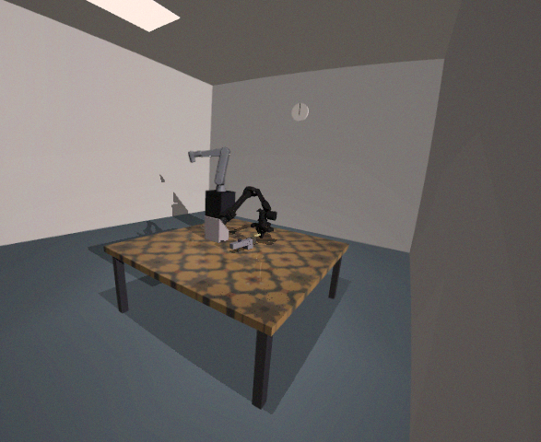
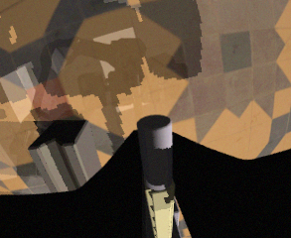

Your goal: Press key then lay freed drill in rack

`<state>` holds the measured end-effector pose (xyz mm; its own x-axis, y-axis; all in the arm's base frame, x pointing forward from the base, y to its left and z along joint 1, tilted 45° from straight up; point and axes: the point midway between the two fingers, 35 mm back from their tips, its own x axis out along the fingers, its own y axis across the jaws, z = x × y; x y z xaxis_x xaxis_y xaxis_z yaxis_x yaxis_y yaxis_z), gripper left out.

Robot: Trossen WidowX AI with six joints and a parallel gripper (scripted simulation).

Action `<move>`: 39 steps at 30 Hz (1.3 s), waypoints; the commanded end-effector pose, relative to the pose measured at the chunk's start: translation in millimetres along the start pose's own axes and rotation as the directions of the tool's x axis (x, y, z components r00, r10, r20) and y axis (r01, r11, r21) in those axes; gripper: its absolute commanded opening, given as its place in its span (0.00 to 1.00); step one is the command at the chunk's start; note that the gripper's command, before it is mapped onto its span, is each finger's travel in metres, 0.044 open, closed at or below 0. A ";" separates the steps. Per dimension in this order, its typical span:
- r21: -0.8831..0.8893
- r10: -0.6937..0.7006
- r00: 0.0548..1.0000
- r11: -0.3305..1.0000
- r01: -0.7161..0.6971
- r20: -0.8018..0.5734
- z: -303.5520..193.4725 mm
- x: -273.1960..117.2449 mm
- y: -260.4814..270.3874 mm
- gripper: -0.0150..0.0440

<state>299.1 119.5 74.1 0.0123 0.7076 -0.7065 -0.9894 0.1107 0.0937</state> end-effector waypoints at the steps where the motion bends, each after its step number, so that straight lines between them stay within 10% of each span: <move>1: -0.001 -0.004 1.000 1.000 0.004 0.003 -0.1 -3.2 -0.8 0.25; 39: 0.000 -0.004 1.000 1.000 0.004 0.002 0.1 -12.8 4.1 0.25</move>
<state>298.9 110.1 81.8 0.0122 0.7069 -0.7072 -0.9892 0.1117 0.0946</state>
